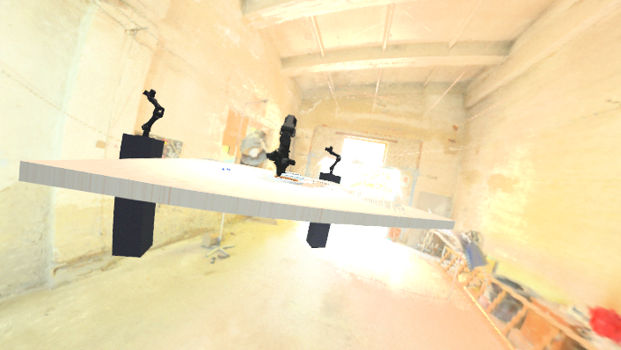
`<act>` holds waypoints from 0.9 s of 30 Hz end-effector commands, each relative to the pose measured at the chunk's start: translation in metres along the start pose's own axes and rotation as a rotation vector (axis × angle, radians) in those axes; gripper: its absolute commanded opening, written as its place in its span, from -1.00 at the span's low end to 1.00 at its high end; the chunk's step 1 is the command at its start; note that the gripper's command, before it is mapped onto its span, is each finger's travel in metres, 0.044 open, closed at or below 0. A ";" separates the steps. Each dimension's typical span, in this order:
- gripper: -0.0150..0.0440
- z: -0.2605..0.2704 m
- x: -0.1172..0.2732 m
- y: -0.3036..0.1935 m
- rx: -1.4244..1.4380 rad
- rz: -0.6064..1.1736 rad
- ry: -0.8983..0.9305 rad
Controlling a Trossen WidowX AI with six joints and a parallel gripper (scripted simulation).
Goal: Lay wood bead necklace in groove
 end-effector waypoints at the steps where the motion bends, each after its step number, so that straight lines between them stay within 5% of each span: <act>1: -0.49 0.003 0.001 0.002 -0.005 0.001 0.005; 13: -0.49 0.003 -0.006 0.002 -0.005 0.001 0.005; 27: 0.75 0.004 -0.001 0.002 -0.003 -0.001 0.005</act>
Point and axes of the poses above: the point midway between the two fingers, 35 mm back from their tips, its own x axis back along the fingers, its own z axis across the jaws, y = z × x, the point moved 5 cm from there along x, back along the fingers, and after that the axes turned 4 degrees about -x, right-handed, at the moved point
